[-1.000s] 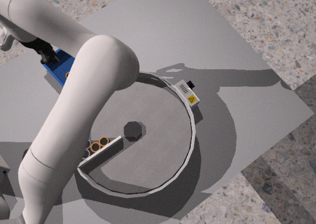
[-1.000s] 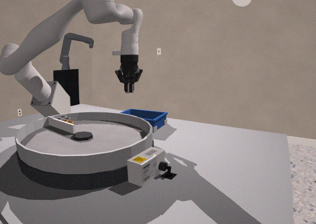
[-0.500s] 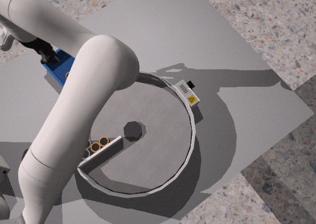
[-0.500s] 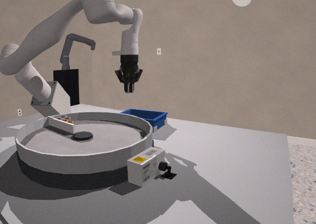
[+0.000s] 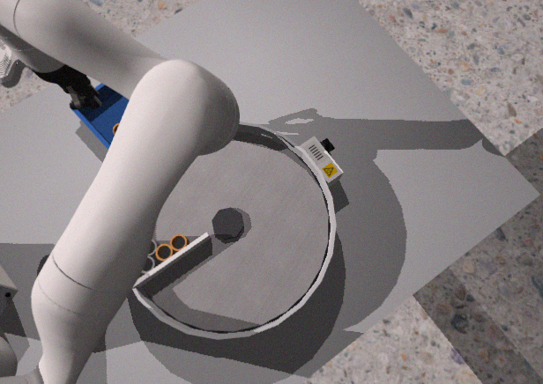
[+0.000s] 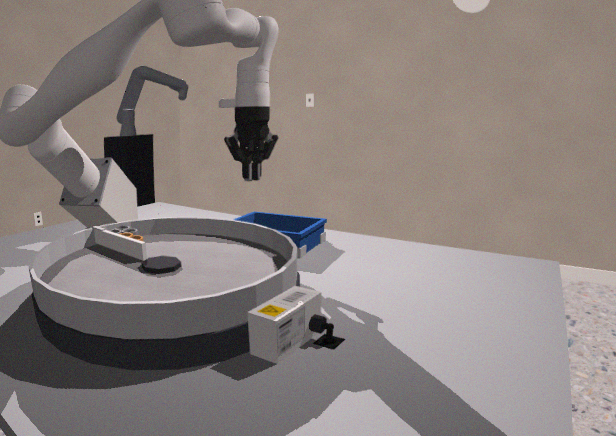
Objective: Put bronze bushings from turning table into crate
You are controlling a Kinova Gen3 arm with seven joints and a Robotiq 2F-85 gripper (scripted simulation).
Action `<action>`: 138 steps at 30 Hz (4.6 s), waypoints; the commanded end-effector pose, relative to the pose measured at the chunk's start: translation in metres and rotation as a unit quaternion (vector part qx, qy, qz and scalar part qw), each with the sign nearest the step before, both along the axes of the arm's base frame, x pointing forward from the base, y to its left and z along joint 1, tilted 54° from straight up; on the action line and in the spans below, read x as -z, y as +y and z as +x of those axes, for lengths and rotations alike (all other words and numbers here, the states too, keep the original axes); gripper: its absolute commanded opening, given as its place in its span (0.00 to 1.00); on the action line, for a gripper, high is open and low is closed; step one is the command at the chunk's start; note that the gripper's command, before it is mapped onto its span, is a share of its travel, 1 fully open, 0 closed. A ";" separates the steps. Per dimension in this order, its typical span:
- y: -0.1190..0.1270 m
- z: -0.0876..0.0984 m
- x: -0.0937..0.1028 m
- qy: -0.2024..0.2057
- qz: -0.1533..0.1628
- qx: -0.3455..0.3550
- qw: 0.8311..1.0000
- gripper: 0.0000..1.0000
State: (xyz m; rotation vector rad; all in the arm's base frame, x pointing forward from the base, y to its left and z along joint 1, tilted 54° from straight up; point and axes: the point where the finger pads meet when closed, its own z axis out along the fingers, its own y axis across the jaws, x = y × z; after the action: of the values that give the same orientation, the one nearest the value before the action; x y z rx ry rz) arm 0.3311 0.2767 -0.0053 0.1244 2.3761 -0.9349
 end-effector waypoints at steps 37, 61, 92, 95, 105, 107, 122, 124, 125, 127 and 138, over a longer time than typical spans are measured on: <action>0.001 0.000 0.000 0.000 0.001 -0.001 1.000 0.16; -0.073 -0.010 -0.067 0.000 0.000 -0.001 1.000 0.14; -0.140 -0.018 -0.127 0.001 -0.001 -0.002 1.000 0.14; -0.147 -0.019 -0.133 0.001 -0.001 -0.002 1.000 0.14; -0.147 -0.019 -0.133 0.001 -0.001 -0.002 1.000 0.14; -0.162 -0.021 -0.146 0.002 -0.001 -0.003 1.000 0.14; -0.184 -0.024 -0.166 0.002 -0.001 -0.003 1.000 0.14; -0.199 -0.026 -0.179 0.002 -0.002 -0.003 1.000 0.14; -0.206 -0.027 -0.186 0.002 -0.001 -0.003 1.000 0.14; -0.221 -0.028 -0.200 0.002 -0.001 -0.003 1.000 0.14; -0.221 -0.028 -0.200 0.002 -0.001 -0.003 1.000 0.14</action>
State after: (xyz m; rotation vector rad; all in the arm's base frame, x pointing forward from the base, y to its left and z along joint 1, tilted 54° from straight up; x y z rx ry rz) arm 0.3023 0.0556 0.1933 0.1098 2.3799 -0.9396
